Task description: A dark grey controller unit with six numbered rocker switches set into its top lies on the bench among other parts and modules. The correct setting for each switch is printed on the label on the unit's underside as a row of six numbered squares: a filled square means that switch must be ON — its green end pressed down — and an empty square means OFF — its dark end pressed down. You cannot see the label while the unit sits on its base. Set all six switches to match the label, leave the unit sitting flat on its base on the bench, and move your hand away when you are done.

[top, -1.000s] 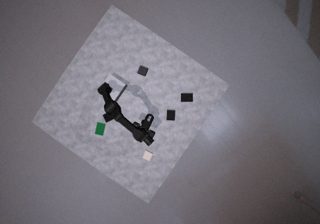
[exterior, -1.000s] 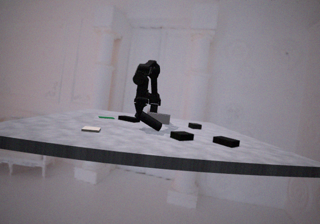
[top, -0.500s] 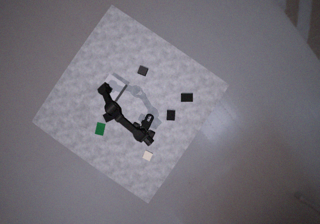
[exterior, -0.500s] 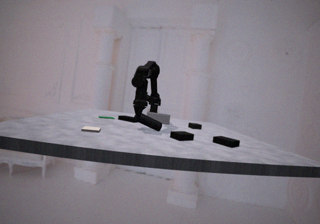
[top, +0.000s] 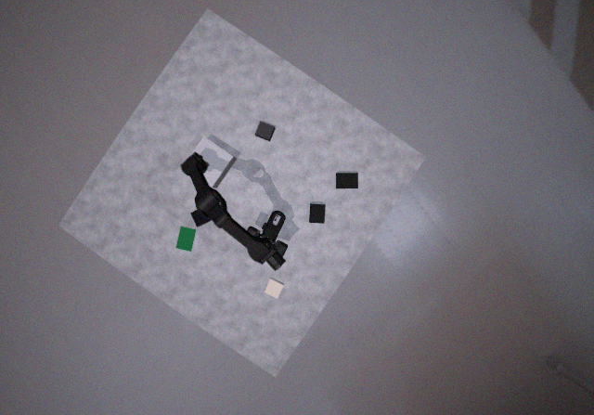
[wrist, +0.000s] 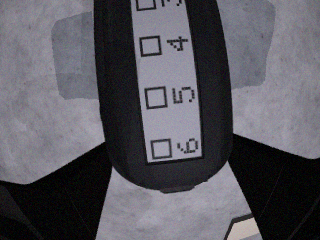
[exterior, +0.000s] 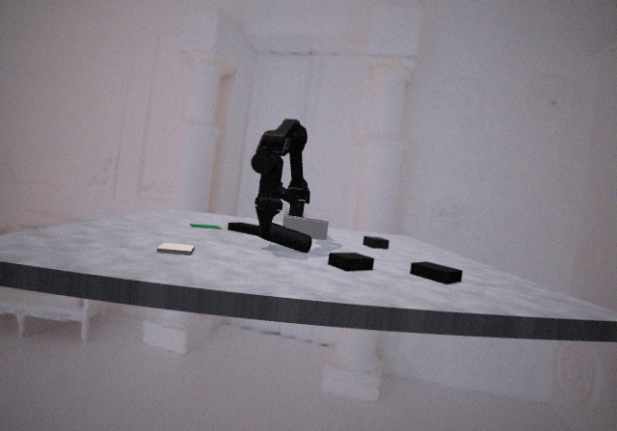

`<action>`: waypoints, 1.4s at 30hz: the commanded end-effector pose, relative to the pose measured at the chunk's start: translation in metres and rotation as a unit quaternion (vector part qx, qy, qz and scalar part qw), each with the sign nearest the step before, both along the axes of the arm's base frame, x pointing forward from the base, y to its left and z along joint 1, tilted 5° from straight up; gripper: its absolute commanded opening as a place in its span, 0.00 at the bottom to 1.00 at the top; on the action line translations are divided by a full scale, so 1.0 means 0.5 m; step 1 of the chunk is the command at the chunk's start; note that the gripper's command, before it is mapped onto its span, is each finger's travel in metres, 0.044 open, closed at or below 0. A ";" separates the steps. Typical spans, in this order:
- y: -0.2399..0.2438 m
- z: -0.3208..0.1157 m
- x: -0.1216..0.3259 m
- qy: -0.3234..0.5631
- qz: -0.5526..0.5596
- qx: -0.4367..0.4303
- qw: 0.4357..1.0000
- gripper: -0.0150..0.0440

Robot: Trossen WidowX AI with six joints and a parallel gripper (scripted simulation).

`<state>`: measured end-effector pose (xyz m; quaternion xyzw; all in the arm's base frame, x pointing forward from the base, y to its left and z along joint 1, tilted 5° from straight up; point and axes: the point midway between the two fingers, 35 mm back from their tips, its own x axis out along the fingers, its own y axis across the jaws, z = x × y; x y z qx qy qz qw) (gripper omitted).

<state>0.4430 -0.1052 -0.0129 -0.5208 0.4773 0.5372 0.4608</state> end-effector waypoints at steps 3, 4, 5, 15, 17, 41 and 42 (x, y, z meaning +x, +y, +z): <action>0.004 -0.014 -0.004 0.005 0.005 0.005 1.000 0.83; 0.003 -0.015 -0.004 0.005 0.005 0.005 1.000 0.83; 0.003 -0.017 -0.004 0.005 0.005 0.005 1.000 0.83; -0.002 -0.032 -0.004 0.005 0.005 0.005 1.000 0.83; -0.002 -0.035 -0.004 0.005 0.005 0.005 1.000 0.83; -0.010 -0.054 -0.003 0.003 0.002 0.001 1.000 0.87; -0.010 -0.054 -0.003 0.003 0.002 0.001 1.000 0.92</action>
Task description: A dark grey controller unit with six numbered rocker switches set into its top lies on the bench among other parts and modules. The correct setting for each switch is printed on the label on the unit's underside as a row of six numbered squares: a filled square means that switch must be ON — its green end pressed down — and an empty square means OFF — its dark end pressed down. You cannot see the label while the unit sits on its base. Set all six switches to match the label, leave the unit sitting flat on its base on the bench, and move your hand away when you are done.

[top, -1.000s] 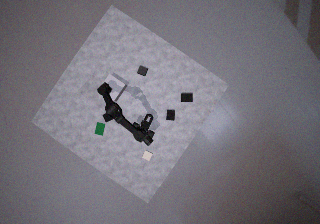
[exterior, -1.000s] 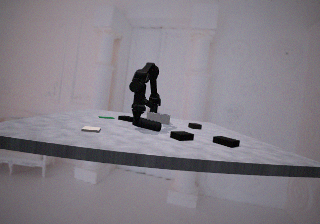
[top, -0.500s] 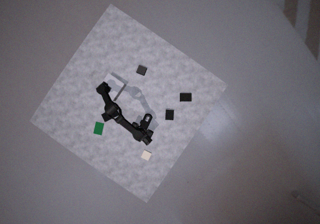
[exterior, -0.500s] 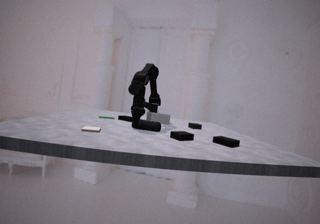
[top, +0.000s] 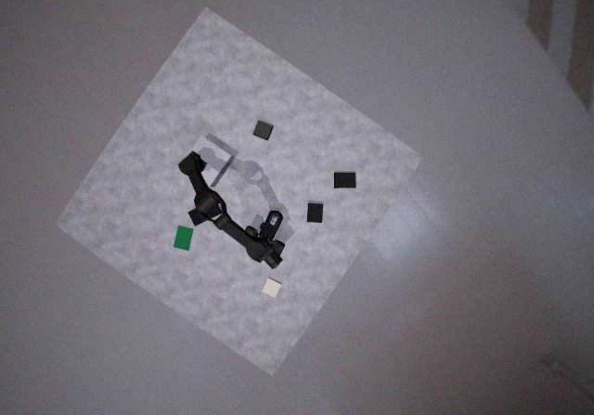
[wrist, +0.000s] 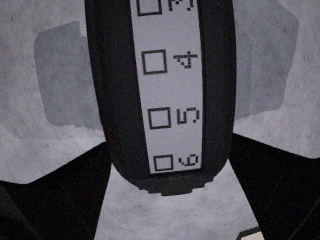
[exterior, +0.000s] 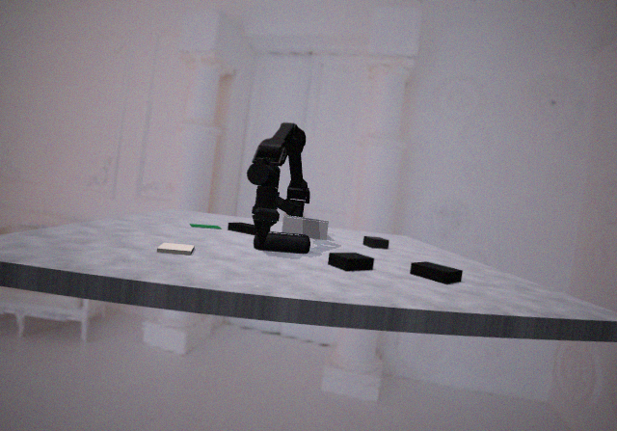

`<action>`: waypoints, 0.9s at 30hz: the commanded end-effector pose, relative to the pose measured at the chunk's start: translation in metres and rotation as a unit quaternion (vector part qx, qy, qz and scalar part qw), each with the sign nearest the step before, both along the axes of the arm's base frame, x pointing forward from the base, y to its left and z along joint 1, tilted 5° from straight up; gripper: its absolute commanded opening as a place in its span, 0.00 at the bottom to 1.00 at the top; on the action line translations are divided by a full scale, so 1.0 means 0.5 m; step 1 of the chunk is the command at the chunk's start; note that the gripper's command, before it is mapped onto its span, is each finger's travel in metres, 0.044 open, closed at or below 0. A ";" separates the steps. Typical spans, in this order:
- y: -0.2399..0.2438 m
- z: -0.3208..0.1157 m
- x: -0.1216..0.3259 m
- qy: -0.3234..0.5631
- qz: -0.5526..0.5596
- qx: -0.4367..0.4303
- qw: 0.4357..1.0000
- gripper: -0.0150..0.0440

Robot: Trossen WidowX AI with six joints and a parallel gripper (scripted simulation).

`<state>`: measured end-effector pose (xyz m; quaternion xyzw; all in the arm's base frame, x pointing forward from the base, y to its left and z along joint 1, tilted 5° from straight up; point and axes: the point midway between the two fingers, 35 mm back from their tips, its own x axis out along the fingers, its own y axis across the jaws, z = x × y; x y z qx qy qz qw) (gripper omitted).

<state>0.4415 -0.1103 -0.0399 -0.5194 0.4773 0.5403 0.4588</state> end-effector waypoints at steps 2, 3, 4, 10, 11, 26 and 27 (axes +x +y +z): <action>0.000 0.000 0.000 0.000 0.000 0.000 1.000 1.00; 0.000 0.000 0.000 0.000 0.000 0.000 1.000 1.00; 0.000 0.000 0.000 0.000 0.000 0.000 1.000 1.00; 0.000 0.000 0.000 0.000 0.000 0.000 1.000 1.00; 0.005 0.003 0.000 0.000 0.000 0.000 1.000 1.00; 0.120 0.081 -0.011 0.000 0.000 0.003 1.000 1.00; 0.120 0.081 -0.011 0.000 0.000 0.003 1.000 1.00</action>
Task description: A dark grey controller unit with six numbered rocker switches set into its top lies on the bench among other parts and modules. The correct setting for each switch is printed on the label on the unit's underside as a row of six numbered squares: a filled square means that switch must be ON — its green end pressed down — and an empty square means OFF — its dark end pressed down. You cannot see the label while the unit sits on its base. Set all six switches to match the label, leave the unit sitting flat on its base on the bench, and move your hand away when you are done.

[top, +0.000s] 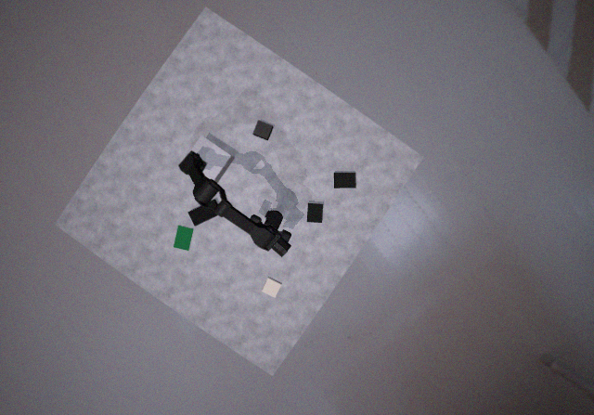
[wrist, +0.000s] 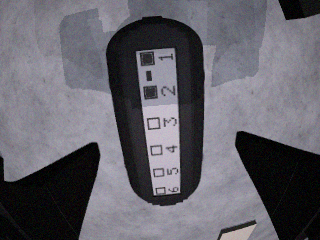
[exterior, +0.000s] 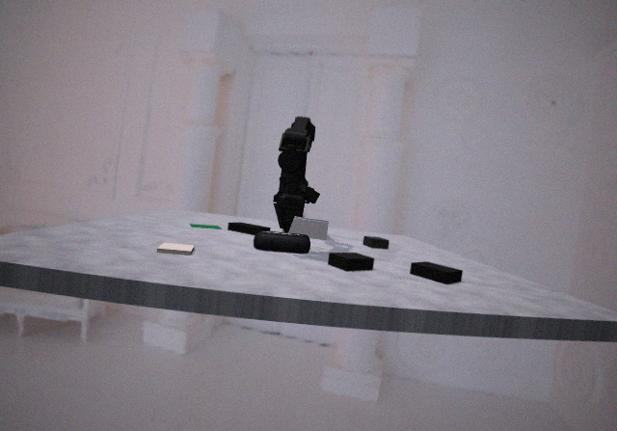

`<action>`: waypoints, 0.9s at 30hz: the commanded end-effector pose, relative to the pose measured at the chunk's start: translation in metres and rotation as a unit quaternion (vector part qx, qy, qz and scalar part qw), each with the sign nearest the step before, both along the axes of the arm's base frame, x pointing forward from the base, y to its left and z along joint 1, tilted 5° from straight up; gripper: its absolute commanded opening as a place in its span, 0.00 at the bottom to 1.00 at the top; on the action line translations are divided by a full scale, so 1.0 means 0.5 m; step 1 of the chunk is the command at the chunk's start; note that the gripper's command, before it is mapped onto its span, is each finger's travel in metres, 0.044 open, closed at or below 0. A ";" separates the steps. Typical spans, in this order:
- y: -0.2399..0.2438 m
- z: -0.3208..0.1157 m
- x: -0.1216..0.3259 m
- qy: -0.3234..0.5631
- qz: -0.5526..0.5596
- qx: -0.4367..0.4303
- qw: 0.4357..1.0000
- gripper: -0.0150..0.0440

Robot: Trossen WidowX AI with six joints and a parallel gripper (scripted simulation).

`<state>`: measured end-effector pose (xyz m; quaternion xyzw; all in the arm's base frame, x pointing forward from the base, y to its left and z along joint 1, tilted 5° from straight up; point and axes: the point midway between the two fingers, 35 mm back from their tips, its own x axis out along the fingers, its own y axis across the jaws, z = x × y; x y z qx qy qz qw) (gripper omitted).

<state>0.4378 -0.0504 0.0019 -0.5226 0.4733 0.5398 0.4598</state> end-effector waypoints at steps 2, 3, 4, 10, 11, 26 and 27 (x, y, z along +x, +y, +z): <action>0.000 -0.003 -0.004 0.004 -0.003 0.002 1.000 1.00; 0.000 -0.003 -0.004 0.004 -0.003 0.002 1.000 1.00; 0.000 -0.003 -0.004 0.004 -0.003 0.002 1.000 1.00; 0.000 -0.003 -0.004 0.004 -0.003 0.002 1.000 1.00; 0.000 -0.003 -0.004 0.004 -0.003 0.002 1.000 1.00; -0.015 0.027 -0.024 -0.064 -0.339 0.042 0.938 0.38; -0.017 0.030 -0.026 -0.068 -0.367 0.047 0.927 0.33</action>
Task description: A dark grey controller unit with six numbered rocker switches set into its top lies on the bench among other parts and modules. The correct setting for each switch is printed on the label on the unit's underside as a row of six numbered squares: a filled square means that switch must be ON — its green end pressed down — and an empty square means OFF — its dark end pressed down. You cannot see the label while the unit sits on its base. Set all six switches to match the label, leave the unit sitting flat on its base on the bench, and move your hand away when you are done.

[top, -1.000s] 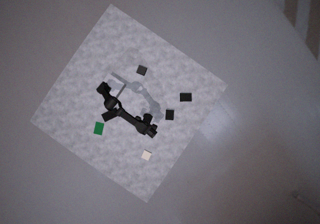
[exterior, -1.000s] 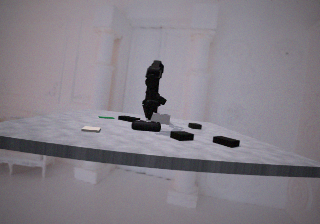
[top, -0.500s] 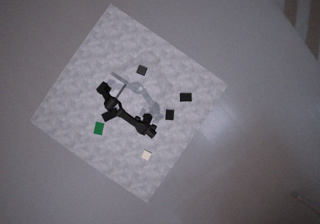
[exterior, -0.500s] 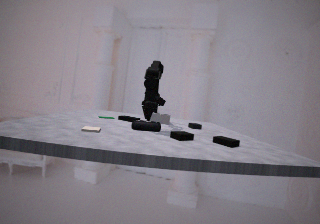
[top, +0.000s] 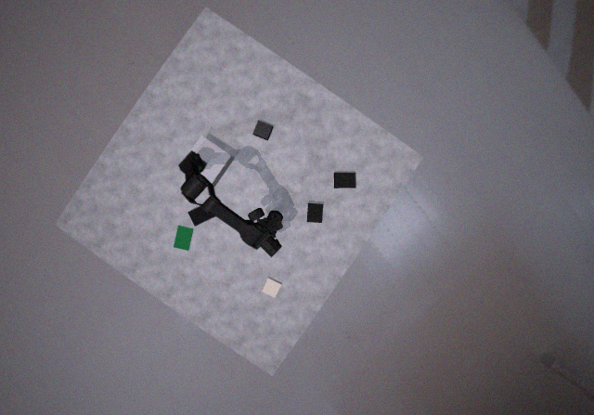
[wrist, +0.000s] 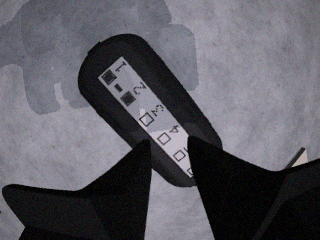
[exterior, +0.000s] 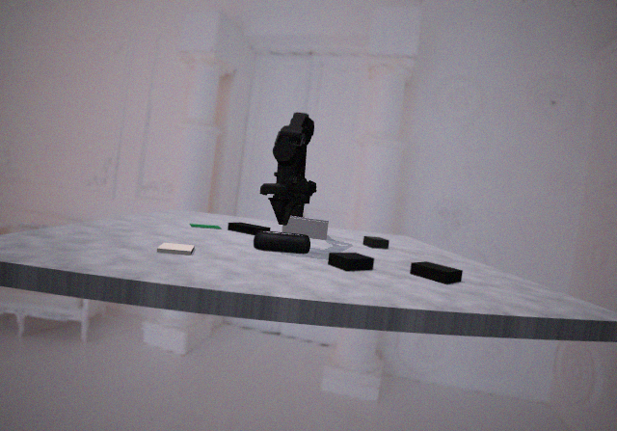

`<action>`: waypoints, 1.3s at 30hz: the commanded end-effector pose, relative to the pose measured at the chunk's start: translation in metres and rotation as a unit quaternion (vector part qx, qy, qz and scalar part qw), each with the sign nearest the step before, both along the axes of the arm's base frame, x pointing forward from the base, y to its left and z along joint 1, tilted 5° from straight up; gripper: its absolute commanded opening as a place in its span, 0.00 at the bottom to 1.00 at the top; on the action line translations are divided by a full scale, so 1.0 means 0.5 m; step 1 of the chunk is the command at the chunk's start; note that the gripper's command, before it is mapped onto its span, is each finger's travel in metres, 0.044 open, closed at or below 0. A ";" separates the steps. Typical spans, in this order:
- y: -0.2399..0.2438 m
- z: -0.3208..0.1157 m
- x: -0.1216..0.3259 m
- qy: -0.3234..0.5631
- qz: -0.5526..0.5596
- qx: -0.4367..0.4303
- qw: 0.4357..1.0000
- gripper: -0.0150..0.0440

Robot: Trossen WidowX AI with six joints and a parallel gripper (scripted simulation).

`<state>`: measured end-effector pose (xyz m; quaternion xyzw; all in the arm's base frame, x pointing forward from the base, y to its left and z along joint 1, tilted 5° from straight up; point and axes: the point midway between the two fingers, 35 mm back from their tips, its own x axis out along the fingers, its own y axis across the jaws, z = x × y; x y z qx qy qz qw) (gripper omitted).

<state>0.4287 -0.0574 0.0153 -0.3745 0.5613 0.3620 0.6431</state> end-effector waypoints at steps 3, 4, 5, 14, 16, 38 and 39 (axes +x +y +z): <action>-0.006 0.011 -0.016 -0.028 -0.161 0.036 0.986 0.25; -0.007 0.013 -0.019 -0.033 -0.189 0.043 0.980 0.25; -0.008 0.016 -0.021 -0.038 -0.217 0.051 0.974 0.25; -0.014 0.033 -0.046 -0.067 -0.416 0.115 0.900 0.25; -0.014 0.033 -0.046 -0.067 -0.416 0.115 0.900 0.25; -0.026 0.033 -0.030 -0.057 -0.332 0.083 0.938 0.52; -0.029 0.032 -0.025 -0.054 -0.307 0.075 0.947 0.57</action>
